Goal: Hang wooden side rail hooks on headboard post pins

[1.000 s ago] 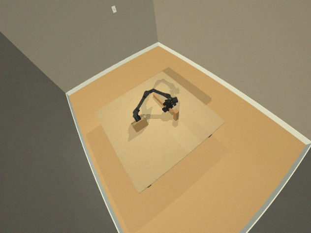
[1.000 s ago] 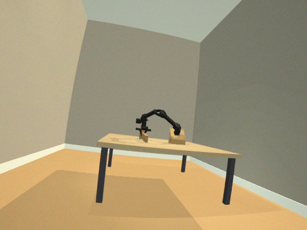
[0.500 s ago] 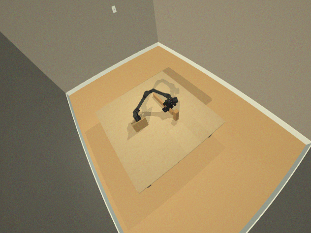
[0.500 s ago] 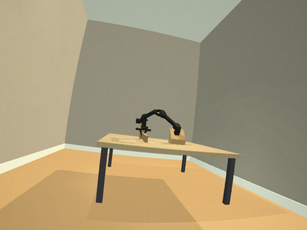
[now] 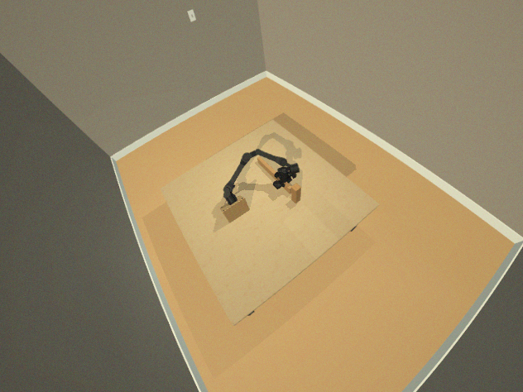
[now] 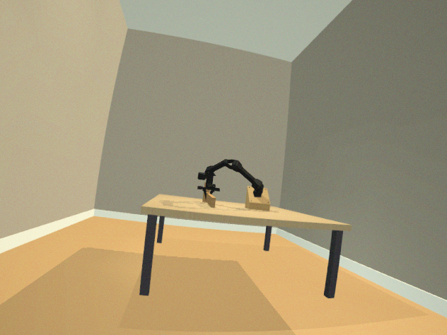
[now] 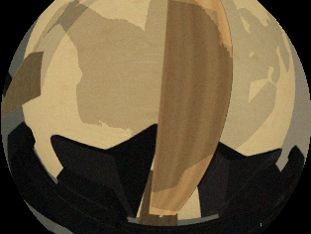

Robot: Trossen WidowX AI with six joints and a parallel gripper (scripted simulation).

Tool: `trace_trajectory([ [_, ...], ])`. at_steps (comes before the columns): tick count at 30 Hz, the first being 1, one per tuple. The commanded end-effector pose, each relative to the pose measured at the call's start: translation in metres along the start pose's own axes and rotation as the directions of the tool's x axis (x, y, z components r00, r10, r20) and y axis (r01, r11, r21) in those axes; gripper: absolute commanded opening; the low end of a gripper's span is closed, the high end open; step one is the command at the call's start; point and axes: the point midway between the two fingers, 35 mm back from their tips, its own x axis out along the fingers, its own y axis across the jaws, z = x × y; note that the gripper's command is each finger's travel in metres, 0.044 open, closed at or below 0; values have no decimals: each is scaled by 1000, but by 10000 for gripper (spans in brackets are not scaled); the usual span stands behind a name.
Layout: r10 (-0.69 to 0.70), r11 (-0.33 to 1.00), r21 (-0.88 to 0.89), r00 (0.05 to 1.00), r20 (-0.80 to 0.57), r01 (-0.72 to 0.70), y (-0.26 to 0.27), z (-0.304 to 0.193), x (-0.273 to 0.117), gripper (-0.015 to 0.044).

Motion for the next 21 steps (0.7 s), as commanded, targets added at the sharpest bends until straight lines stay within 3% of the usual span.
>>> trace_trajectory([
  [1, -8, 1000, -1, 1000, -3, 8, 1, -4, -3, 0],
  [21, -8, 1000, -1, 1000, -3, 8, -1, -6, -3, 0],
])
